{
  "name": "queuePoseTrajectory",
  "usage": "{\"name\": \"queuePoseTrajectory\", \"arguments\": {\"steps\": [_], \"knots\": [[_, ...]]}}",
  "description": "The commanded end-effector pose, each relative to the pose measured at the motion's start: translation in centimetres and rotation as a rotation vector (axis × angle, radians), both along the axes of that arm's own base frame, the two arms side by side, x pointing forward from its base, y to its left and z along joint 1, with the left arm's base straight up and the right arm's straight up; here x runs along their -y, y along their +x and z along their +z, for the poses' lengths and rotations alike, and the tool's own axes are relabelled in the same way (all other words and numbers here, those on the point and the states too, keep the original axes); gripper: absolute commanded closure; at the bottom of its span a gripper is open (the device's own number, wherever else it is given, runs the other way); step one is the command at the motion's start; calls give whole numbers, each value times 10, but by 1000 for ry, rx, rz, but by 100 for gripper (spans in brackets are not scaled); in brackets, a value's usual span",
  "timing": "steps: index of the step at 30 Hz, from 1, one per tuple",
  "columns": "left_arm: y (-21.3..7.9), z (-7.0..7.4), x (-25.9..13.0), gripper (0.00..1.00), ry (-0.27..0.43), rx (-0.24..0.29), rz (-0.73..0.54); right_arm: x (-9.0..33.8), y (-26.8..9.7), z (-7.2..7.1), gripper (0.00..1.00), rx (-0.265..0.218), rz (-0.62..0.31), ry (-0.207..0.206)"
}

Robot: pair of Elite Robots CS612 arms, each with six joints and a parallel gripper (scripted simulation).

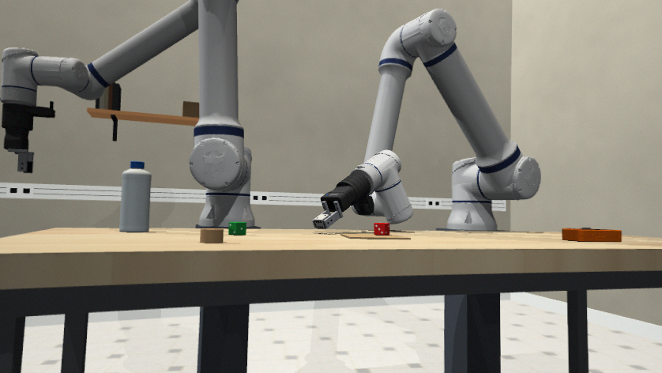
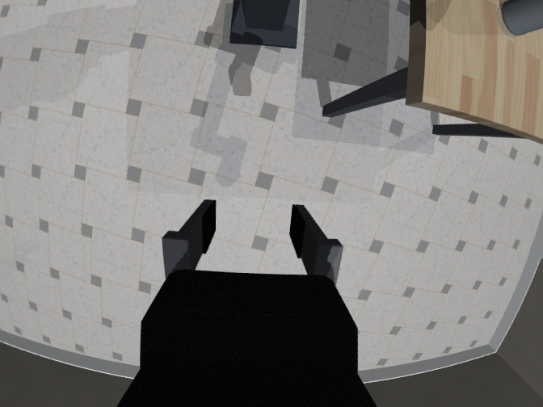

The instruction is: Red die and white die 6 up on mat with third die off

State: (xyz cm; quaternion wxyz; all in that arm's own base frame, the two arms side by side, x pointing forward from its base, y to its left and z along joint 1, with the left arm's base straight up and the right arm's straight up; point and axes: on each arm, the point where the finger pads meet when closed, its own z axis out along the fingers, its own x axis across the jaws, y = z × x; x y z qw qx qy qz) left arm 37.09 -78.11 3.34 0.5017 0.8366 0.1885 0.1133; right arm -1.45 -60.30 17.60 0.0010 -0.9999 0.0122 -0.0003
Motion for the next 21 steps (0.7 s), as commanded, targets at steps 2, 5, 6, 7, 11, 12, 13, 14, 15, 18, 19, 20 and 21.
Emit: {"name": "queuePoseTrajectory", "arguments": {"steps": [2, 5, 6, 7, 11, 12, 13, 14, 15, 18, 19, 20, 21], "knots": [[0, 0, 0, 43, -2, 0, 0, 1, 0, 1, 0, -1, 0, -2], [0, -1, 0, 43, -2, 0, 0, 1, 0, 1, 0, -1, 0, -2], [0, -1, 0, 43, -2, 0, 0, 1, 0, 1, 0, -1, 0, -2], [0, -2, 0, 43, -2, 0, 0, 1, 0, 1, 0, -1, 0, -2], [0, -4, 0, 43, -2, 0, 0, 1, 0, 1, 0, -1, 0, -2], [0, -5, 0, 43, -2, 0, 0, 1, 0, 1, 0, -1, 0, -2], [0, -6, 0, 43, -2, 0, 0, 1, 0, 1, 0, -1, 0, -2], [0, -6, 0, 43, -2, 0, 0, 1, 0, 1, 0, -1, 0, -2], [0, -7, 0, 43, -2, 0, 0, 1, 0, 1, 0, -1, 0, -2], [0, -9, 0, 43, -2, 0, 0, 1, 0, 1, 0, -1, 0, -2], [0, -9, 0, 43, -2, 0, 0, 1, 0, 1, 0, -1, 0, -2], [0, -9, 0, 43, -2, 0, 0, 1, 0, 1, 0, -1, 0, -2], [0, -10, 0, 43, -2, 0, 0, 1, 0, 1, 0, -1, 0, -2]]}}
